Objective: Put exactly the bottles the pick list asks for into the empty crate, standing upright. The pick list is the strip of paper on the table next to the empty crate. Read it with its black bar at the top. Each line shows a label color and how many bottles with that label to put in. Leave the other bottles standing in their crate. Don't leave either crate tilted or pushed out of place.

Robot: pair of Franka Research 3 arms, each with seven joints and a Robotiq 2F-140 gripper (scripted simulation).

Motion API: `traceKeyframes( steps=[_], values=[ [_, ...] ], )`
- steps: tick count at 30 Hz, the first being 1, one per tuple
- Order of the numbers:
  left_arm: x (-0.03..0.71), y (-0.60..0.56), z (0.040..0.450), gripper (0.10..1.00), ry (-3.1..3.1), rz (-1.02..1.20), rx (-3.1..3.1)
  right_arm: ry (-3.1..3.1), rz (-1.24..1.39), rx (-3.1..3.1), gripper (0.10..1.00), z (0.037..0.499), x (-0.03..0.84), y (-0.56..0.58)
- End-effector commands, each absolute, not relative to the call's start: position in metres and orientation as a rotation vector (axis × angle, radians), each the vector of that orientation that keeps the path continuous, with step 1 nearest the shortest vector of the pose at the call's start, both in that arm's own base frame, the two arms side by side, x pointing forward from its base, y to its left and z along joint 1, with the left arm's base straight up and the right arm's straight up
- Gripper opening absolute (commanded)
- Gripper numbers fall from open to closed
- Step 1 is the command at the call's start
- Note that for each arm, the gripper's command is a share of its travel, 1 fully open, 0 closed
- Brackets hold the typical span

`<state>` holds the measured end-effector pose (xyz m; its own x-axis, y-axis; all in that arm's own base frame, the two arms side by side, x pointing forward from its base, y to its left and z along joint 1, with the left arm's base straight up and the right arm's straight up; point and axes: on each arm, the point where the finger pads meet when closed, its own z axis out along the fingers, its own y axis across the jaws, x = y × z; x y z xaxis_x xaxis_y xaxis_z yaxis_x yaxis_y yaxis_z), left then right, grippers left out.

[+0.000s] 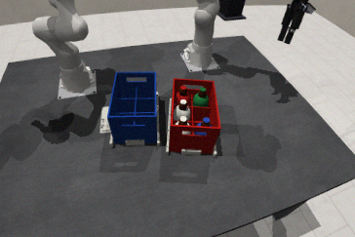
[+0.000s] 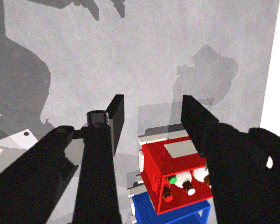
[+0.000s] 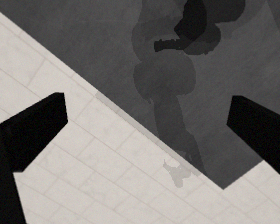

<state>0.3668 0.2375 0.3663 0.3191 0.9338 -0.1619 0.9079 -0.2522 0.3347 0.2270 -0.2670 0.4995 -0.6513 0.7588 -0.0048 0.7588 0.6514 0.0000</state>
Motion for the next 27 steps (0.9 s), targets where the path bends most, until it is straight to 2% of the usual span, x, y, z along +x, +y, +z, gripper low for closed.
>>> traceKeyframes(
  steps=[1, 27],
  values=[
    [0.369, 0.229, 0.366, 0.442, 1.516, 0.109, 2.331, 2.851, -0.002, 1.318, 1.0, 0.499, 0.226, -0.266],
    [0.389, 0.178, 0.366, 0.442, 1.092, 0.099, 2.62, 2.851, -0.002, 1.318, 1.0, 0.499, 0.226, -0.266]
  ],
)
